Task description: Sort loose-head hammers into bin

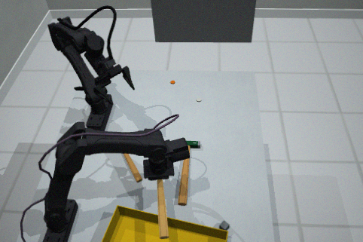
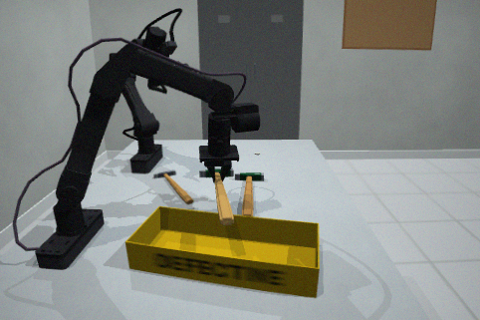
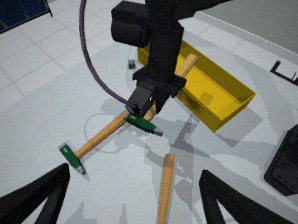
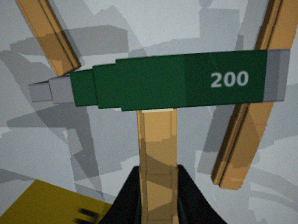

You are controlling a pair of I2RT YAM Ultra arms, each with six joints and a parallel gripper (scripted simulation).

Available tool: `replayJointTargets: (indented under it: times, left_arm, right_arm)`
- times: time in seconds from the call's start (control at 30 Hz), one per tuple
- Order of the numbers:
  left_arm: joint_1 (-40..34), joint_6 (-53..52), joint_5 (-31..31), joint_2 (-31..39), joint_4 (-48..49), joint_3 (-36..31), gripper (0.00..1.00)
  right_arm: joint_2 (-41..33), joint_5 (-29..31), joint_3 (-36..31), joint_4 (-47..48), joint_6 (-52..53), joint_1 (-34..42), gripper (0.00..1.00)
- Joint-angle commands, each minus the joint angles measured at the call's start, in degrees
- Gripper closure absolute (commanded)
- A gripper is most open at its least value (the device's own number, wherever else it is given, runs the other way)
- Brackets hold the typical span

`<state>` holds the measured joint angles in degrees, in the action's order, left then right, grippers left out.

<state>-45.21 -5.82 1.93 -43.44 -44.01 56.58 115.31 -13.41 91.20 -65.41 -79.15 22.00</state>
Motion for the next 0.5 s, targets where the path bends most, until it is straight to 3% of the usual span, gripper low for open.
replayJointTargets:
  times: [0.0,0.17,0.23,0.3,0.47]
  left_arm:
    - [-2.9,0.4,0.5,-6.1,16.8,-1.4,0.00]
    - [-6.2,0.4,0.8,-17.6,31.2,-3.1,0.00]
    - [-6.2,0.4,0.8,-17.6,31.2,-3.1,0.00]
    - [-7.3,0.3,0.9,-25.4,37.9,-3.9,0.00]
    - [-9.4,0.2,1.0,-36.4,46.8,-5.3,0.00]
  right_arm:
    - [-2.6,-1.5,1.2,-3.0,-8.5,-5.6,0.87]
    - [-0.4,-1.7,3.8,-5.8,-15.9,-13.5,0.87]
    - [-0.4,-1.7,3.8,-5.8,-15.9,-13.5,0.87]
    - [1.2,-1.3,6.2,-7.6,-19.2,-17.0,0.87]
    - [5.0,-1.0,11.8,-11.1,-25.9,-24.6,0.87]
